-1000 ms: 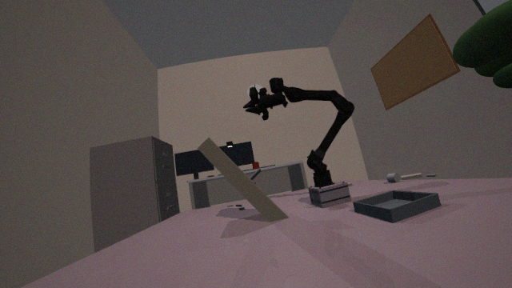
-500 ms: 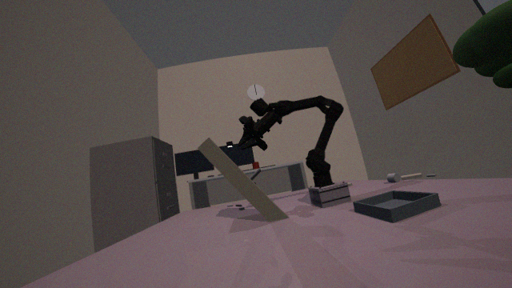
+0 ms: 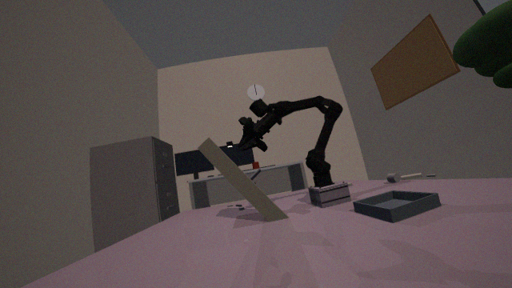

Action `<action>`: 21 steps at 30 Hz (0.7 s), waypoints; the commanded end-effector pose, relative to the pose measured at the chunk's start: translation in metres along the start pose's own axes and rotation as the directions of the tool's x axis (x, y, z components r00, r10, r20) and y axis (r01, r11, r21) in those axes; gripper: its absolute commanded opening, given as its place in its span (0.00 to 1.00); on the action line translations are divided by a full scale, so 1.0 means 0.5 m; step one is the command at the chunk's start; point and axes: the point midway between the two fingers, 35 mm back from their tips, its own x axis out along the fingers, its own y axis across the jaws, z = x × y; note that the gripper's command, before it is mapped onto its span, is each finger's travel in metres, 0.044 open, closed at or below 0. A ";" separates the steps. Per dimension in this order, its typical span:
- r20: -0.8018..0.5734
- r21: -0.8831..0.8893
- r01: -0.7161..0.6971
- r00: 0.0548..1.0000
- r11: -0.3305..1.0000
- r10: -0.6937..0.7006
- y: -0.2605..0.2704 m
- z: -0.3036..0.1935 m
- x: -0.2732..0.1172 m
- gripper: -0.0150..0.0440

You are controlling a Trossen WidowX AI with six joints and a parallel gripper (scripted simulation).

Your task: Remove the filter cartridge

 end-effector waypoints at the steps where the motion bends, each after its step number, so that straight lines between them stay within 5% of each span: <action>1: 0.001 0.005 0.003 1.000 1.000 -0.003 -0.001 0.000 0.013 0.43; 21: 0.003 0.005 0.002 1.000 1.000 -0.002 0.000 0.001 0.077 0.43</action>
